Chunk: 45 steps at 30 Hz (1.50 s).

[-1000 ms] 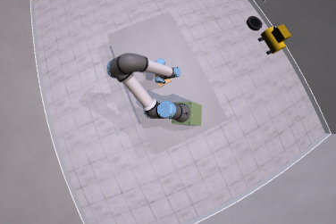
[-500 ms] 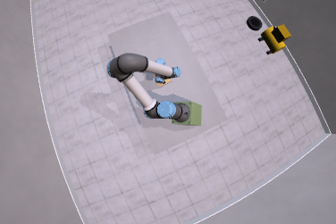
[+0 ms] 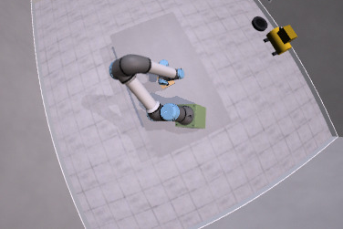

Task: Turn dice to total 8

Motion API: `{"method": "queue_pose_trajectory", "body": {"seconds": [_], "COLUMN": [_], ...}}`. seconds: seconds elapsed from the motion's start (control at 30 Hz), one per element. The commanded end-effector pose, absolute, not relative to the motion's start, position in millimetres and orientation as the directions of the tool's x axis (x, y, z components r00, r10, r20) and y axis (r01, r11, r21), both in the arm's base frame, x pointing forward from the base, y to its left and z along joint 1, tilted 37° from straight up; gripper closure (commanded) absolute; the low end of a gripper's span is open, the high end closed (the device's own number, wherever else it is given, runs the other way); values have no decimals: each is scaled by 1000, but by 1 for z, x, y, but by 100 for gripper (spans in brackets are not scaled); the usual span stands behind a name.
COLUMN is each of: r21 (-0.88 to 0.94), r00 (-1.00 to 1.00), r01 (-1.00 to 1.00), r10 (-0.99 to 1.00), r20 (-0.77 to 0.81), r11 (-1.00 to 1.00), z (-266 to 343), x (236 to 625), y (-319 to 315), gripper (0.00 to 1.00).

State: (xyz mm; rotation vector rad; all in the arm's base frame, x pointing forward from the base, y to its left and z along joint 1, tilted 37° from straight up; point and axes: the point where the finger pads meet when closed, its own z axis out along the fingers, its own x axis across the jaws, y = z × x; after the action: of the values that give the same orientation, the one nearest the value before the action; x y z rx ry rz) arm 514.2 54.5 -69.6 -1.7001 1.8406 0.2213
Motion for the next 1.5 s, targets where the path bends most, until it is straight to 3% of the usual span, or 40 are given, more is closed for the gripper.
{"method": "queue_pose_trajectory", "body": {"seconds": [0.0, 0.07, 0.2, 0.33, 0.9, 1.47], "r21": [-281, -281, -281, -281, -281, -281], "r00": [17, 17, 17, 17, 17, 17], "r01": [-947, -947, -947, -947, -947, -947], "r10": [-844, -844, -844, -844, -844, -844], "r20": [-536, -536, -536, -536, -536, -536], "r11": [159, 159, 159, 159, 159, 159], "z": [-69, -69, -69, -69, -66, -25], "x": [514, 514, 514, 514, 513, 497], "y": [54, 54, 54, 54, 52, 26], "gripper": [39, 33, 33, 21, 21, 21]}}
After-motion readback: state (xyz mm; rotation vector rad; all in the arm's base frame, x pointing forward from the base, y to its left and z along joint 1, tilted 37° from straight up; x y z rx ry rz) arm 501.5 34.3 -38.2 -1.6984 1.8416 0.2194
